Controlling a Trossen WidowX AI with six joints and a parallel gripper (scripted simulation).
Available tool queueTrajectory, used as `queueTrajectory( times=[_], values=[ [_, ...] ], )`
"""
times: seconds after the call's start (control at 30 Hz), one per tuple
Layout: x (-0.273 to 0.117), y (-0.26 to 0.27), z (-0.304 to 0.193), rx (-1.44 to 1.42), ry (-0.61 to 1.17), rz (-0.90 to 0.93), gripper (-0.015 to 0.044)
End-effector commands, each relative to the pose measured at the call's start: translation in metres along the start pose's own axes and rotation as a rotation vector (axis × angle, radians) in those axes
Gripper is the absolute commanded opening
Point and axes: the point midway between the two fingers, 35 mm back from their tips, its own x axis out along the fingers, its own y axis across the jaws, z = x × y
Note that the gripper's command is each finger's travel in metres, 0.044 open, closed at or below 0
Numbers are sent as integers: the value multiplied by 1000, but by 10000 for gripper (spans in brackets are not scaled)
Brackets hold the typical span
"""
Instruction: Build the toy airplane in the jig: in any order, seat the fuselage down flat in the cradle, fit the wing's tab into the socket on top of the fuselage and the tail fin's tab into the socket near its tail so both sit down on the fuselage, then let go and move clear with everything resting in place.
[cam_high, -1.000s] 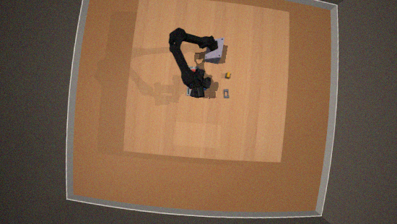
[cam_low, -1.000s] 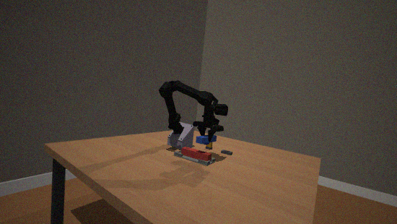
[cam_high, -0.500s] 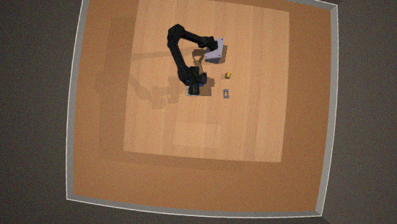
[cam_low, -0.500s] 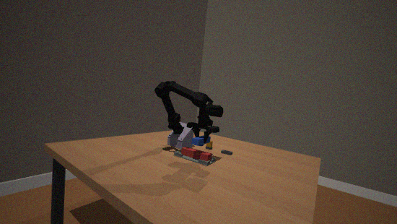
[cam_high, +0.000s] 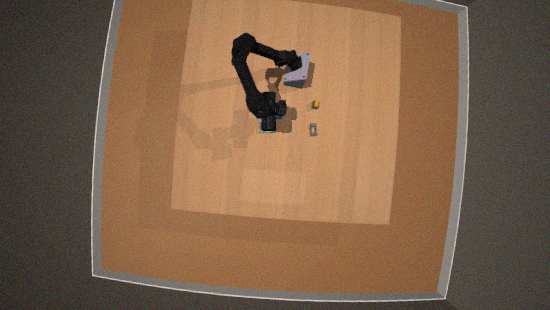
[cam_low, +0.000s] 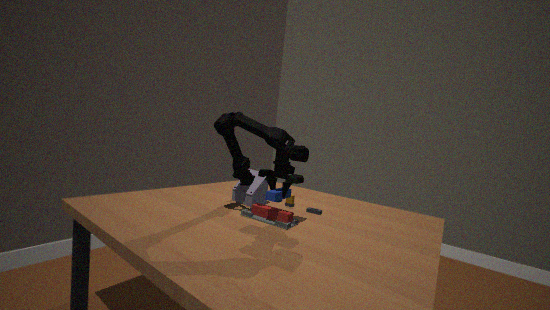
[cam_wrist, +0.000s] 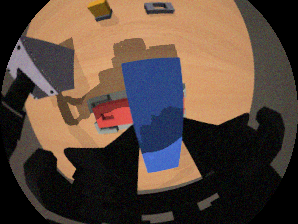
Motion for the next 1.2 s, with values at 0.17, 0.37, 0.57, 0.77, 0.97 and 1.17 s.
queueTrajectory(
  times=[0.17,0.37,0.57,0.77,0.97,1.17],
  values=[
    [4,-1,-2,-3,5,-2,195],
    [14,-1,-2,-2,5,-2,195],
    [23,-1,-2,-2,5,-2,195],
    [33,-1,-2,-2,6,-2,195],
    [40,-1,-2,-2,7,-2,195],
    [38,-1,-2,3,1,0,168]
  ],
)
